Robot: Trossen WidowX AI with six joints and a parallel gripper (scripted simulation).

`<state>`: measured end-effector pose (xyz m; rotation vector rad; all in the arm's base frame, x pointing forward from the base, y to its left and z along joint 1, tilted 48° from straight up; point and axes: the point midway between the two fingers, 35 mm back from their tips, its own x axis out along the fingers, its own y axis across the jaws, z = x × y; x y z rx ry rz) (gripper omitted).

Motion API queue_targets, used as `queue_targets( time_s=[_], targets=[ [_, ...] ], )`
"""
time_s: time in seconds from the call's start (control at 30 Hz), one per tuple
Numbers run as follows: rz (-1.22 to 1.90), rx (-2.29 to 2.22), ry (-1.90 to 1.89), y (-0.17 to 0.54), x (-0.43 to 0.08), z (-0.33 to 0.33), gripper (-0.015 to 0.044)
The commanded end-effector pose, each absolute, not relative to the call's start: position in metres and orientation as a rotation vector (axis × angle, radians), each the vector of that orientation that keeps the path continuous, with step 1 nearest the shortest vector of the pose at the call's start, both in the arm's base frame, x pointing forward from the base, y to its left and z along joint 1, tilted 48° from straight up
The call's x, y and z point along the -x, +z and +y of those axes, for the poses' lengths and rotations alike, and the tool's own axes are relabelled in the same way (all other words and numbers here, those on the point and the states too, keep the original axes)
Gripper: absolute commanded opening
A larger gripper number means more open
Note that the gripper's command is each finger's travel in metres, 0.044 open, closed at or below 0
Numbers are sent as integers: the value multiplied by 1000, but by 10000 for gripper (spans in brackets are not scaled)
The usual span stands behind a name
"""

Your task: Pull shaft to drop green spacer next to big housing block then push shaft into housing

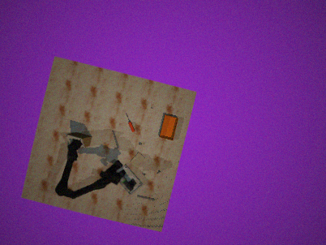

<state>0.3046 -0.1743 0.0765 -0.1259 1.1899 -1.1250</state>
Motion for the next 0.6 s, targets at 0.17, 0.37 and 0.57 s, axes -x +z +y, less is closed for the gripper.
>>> queue_targets(
  time_s=[0.17,0.37,0.57],
  targets=[
    [1192,124,-1126,76,-302,-173,0],
    [1192,124,-1126,75,-302,-173,0],
    [1192,124,-1126,75,-301,-173,0]
  ],
)
